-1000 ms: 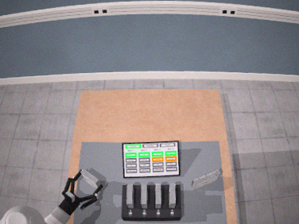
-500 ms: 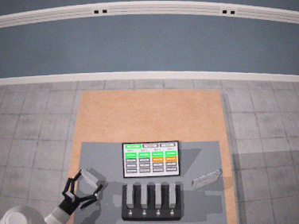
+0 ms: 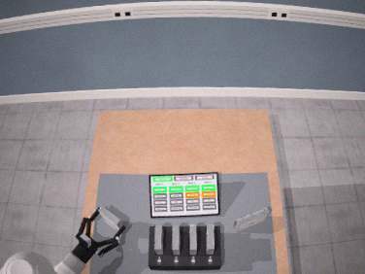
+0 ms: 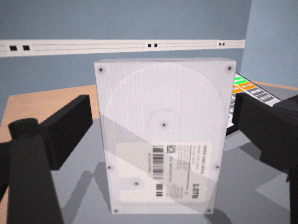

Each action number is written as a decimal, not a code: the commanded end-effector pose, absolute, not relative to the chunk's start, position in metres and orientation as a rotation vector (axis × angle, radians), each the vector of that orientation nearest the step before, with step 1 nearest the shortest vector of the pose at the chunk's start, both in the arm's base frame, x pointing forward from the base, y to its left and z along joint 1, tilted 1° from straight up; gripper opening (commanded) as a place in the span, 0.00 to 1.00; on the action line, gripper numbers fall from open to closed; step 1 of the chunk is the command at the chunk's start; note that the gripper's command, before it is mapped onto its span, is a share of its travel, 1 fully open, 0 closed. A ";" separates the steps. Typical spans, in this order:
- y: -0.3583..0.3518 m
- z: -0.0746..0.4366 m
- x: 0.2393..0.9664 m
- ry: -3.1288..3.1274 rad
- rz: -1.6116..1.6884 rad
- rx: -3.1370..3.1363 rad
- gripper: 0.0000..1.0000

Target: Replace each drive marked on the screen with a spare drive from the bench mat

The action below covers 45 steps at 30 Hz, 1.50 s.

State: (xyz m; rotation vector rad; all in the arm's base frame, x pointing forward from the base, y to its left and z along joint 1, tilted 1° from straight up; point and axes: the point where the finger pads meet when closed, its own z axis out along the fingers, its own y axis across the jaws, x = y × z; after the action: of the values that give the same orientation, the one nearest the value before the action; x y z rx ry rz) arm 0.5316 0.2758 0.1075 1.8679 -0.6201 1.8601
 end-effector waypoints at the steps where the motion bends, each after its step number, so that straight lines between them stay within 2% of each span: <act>1: 0.276 0.108 0.532 -0.621 1.861 1.868 0.89; 45: 0.282 0.108 0.522 -0.621 1.861 1.868 0.89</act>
State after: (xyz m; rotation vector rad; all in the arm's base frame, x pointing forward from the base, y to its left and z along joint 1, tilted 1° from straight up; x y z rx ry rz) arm 0.5252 0.2800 0.1075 1.8679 -0.6199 1.8600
